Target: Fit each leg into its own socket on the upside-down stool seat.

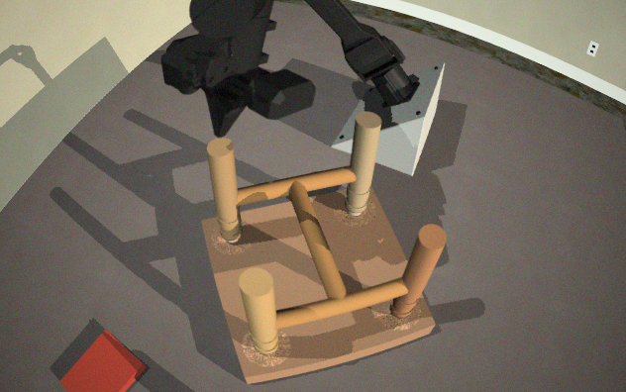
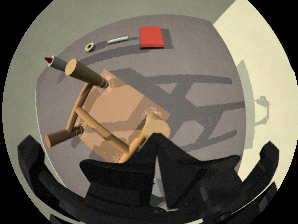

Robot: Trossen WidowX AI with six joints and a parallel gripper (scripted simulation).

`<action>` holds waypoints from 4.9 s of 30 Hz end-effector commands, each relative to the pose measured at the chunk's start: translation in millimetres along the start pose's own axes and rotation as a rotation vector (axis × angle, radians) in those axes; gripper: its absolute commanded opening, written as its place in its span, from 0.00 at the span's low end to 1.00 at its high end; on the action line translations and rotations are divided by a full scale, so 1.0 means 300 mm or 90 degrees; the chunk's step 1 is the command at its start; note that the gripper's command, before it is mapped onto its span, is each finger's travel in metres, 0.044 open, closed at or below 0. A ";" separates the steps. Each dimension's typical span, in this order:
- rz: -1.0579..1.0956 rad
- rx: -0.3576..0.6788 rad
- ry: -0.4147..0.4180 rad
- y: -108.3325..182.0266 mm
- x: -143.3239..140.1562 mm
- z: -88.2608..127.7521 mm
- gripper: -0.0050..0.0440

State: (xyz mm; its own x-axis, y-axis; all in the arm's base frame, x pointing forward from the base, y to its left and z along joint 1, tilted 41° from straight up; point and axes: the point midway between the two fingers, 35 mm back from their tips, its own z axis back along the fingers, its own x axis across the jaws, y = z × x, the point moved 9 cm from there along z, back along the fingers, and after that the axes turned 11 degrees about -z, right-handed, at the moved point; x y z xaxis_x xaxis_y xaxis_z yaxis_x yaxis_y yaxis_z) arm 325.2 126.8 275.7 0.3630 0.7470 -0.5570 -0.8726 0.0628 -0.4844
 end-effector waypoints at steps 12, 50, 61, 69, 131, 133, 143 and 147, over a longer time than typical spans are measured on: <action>-0.036 -0.002 0.005 0.013 -0.009 -0.045 0.10; -0.036 -0.002 0.005 0.038 -0.013 -0.137 0.10; -0.037 -0.010 0.001 0.026 -0.010 -0.094 0.10; -0.038 -0.016 -0.003 0.018 -0.009 -0.062 0.10; 0.179 0.008 -0.051 0.539 0.170 0.069 0.10; 0.179 0.008 -0.051 0.539 0.170 0.066 0.10; 0.179 0.008 -0.051 0.544 0.170 0.046 0.10; 0.179 0.008 -0.051 0.547 0.170 0.033 0.10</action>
State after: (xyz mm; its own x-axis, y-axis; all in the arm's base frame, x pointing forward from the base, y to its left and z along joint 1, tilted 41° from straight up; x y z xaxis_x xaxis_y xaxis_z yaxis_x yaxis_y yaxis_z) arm 195.6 187.6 182.4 0.0800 0.7986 -0.5965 -0.9356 -0.1463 -0.3212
